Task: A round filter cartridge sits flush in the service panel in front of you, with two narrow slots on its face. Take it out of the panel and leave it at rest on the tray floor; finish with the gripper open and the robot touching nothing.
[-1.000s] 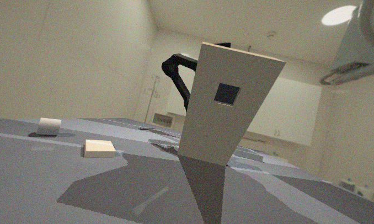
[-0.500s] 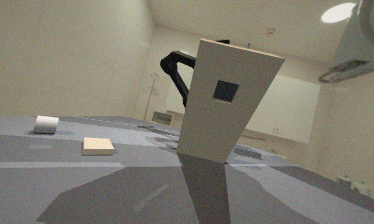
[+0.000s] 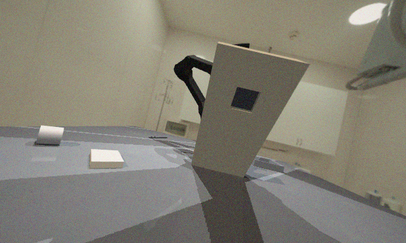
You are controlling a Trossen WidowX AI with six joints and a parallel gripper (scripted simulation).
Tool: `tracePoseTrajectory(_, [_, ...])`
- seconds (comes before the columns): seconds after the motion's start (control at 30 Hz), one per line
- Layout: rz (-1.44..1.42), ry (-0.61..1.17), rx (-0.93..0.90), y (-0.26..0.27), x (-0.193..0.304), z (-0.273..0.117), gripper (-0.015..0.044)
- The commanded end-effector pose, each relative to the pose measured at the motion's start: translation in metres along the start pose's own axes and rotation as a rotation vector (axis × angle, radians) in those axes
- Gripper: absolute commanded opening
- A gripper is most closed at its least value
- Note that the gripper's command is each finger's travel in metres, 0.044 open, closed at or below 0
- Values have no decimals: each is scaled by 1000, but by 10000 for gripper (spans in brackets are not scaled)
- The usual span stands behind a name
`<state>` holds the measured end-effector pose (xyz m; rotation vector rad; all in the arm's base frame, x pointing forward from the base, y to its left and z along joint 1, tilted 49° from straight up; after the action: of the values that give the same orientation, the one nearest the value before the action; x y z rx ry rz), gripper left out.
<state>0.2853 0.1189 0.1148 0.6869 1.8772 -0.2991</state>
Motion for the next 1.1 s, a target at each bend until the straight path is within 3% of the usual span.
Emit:
tracePoseTrajectory(0.0, [-1,4,-6,1,0,0,0])
tracePoseTrajectory(1.07, [-1061,11,-10,0,0,7,0])
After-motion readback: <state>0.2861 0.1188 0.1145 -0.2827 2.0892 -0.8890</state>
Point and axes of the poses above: the point midway between the two fingers, 35 mm back from their tips, its own z axis out along the fingers, its own y axis across the jaws, x = y × z, the point moved 9 cm from there along -z, back along the fingers, and after that the axes turned 10 degrees about z, right-handed, at the moved point
